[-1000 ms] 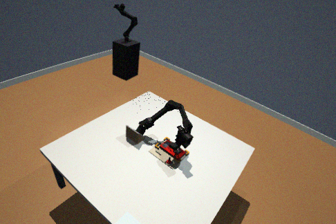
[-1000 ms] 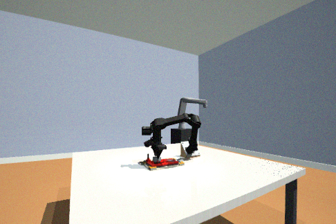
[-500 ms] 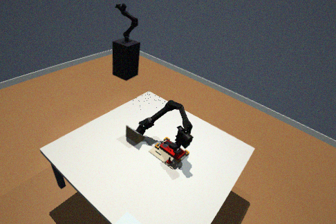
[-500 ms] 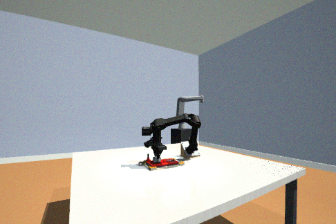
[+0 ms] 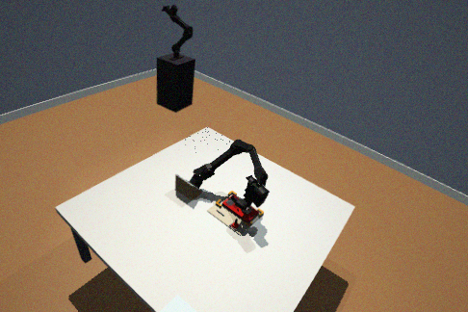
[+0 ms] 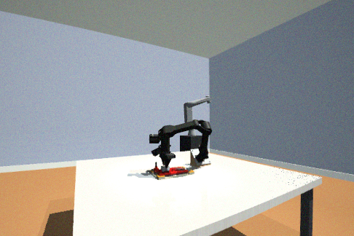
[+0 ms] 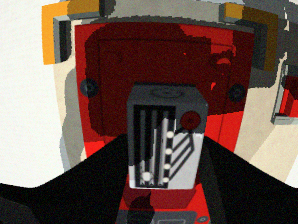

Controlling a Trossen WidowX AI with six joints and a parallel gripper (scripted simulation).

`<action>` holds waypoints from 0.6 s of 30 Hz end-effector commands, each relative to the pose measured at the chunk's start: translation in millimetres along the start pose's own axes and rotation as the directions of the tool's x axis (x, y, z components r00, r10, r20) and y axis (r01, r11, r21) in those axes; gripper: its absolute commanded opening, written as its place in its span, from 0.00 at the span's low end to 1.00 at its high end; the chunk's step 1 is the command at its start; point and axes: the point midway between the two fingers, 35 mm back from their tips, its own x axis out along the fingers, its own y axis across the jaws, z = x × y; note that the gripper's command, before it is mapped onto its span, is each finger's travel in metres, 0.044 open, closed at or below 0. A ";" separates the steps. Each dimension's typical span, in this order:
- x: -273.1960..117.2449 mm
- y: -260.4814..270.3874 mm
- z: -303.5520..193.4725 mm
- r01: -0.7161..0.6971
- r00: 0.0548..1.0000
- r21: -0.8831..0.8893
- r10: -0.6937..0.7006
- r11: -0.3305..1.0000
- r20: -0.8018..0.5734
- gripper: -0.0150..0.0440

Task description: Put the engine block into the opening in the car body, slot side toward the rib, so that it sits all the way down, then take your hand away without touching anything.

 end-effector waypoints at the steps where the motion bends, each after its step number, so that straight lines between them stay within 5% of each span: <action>1: 1.5 0.1 -0.6 -0.004 1.000 0.006 0.004 1.000 0.000 0.52; 18: 4.6 0.1 -0.6 -0.004 1.000 0.006 0.004 1.000 0.000 0.52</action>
